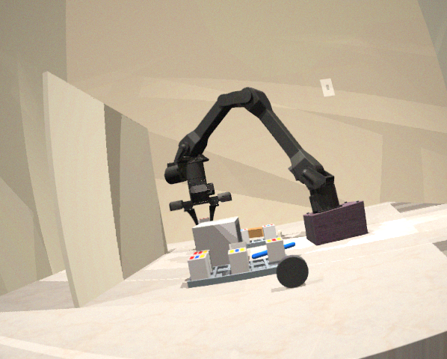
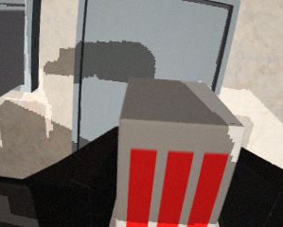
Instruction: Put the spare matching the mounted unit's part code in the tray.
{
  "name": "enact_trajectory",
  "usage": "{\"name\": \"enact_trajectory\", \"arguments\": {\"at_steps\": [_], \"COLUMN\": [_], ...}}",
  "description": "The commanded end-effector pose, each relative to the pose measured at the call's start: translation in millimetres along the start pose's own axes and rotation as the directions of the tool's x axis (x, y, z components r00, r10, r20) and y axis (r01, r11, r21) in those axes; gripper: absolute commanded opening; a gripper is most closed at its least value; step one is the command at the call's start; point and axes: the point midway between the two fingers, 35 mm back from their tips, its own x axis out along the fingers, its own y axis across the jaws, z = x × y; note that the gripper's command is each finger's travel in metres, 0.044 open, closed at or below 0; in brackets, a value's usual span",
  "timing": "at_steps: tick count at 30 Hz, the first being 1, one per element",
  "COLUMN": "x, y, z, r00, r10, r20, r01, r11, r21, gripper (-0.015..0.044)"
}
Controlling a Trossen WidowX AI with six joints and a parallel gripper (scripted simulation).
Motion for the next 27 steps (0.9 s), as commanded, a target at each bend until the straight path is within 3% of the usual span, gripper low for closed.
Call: {"name": "enact_trajectory", "arguments": {"at_steps": [1,27], "x": [3.9,28.2], "y": [0.3,3.1], "z": [1.0,3.0], "r00": [1.0,1.0], "r10": [-0.001,-0.001], "r20": [0.003,0.003], "r01": [0.001,0.001], "r11": [1.0,1.0], "r21": [-0.004,-0.004], "gripper": [0.0,0.0]}}
